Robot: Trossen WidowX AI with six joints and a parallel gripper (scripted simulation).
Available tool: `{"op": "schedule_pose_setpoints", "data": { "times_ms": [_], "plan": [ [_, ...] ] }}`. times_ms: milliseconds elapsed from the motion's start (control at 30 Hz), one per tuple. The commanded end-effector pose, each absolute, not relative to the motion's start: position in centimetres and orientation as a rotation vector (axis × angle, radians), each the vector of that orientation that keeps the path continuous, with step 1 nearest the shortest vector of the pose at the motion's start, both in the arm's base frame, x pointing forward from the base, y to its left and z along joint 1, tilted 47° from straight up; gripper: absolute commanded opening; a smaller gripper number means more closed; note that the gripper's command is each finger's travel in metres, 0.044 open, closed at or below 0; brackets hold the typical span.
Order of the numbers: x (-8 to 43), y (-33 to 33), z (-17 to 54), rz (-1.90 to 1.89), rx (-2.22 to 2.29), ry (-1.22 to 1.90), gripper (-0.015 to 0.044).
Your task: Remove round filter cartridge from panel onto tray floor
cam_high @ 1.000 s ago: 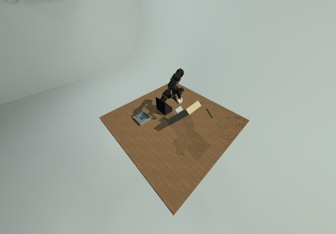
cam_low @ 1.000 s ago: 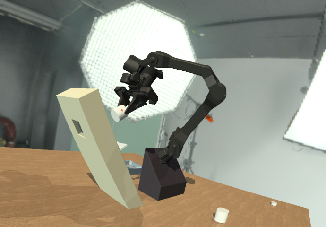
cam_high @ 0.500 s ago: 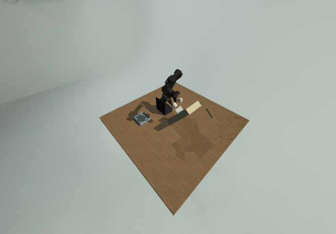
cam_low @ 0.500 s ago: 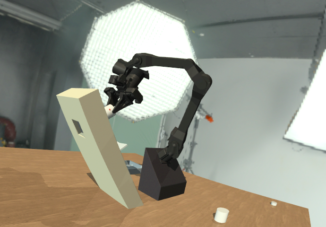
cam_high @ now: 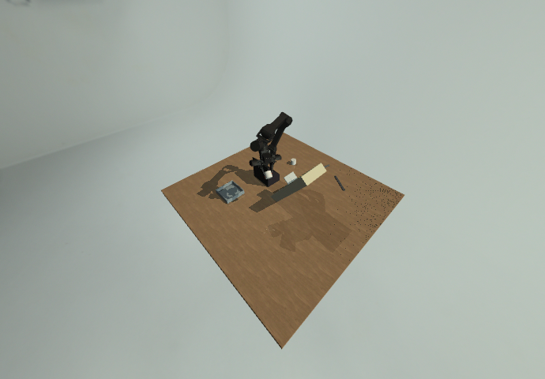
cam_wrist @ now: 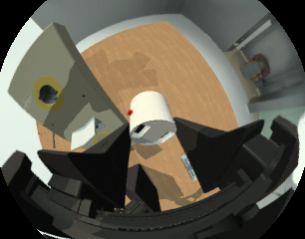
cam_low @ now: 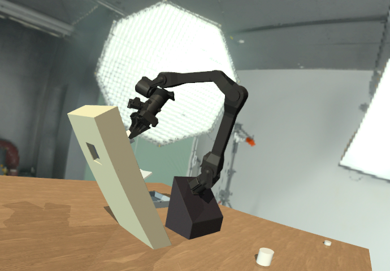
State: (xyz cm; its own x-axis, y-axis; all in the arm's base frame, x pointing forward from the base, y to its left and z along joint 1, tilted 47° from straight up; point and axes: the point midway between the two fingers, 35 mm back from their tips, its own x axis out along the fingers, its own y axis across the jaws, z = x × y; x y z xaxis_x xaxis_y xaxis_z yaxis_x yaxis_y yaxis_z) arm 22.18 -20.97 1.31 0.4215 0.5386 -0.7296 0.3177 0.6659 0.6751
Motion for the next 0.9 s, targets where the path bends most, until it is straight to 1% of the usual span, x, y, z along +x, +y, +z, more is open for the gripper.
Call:
{"op": "schedule_pose_setpoints", "data": {
  "times_ms": [0,367,633,867],
  "plan": [
    [20.0,-22.5,-1.2,-0.002,0.966,1.236,0.0],
    [13.3,-26.0,-7.3,-0.522,1.193,1.341,0.0],
    [12.7,-26.1,-7.7,-0.56,1.208,1.344,0.0],
    [7.8,-25.7,-11.7,-0.732,1.256,1.372,0.0]
  ]
}}
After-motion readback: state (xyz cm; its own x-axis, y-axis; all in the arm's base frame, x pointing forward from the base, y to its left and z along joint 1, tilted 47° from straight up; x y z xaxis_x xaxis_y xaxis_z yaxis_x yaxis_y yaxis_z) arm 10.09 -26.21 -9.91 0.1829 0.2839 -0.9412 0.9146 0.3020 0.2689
